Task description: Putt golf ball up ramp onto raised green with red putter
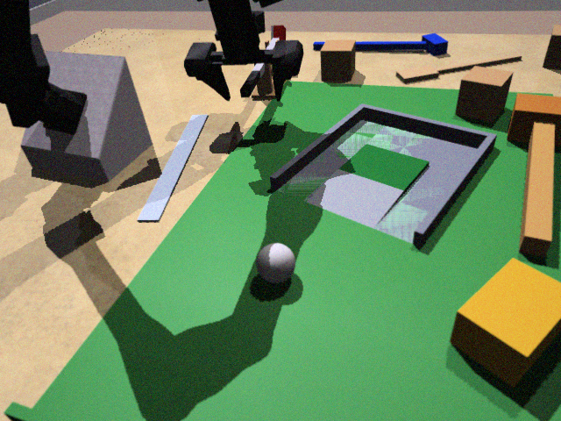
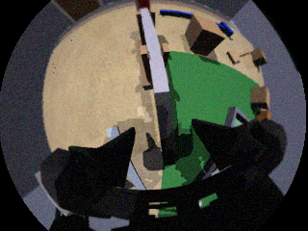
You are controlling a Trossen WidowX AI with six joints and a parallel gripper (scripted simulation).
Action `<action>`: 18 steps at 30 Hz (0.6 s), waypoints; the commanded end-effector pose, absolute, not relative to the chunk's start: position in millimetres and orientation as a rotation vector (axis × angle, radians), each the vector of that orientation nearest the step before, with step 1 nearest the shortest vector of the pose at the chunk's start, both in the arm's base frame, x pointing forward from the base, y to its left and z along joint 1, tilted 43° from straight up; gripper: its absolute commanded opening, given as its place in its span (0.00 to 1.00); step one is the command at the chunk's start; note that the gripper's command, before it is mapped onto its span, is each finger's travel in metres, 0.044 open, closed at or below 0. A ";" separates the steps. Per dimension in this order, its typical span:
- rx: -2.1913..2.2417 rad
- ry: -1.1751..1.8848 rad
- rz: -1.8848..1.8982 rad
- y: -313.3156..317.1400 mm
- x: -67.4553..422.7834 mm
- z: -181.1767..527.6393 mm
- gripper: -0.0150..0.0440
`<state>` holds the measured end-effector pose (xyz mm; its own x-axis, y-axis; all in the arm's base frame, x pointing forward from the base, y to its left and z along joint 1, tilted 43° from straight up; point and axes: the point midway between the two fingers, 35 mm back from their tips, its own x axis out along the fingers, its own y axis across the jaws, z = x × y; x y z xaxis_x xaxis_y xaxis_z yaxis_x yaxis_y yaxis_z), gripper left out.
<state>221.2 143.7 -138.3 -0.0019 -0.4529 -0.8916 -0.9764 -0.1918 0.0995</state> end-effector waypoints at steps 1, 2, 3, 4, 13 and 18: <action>-1.702 1.492 1.152 140.5 219.6 -141.4 1.00; -1.702 1.492 1.152 140.5 219.6 -141.4 1.00; -1.694 1.486 1.150 142.8 220.8 -139.0 0.96; -1.694 1.486 1.150 142.8 220.8 -139.0 0.91; -1.694 1.486 1.150 142.8 220.8 -139.0 0.51; -1.694 1.486 1.150 142.8 220.8 -139.0 0.32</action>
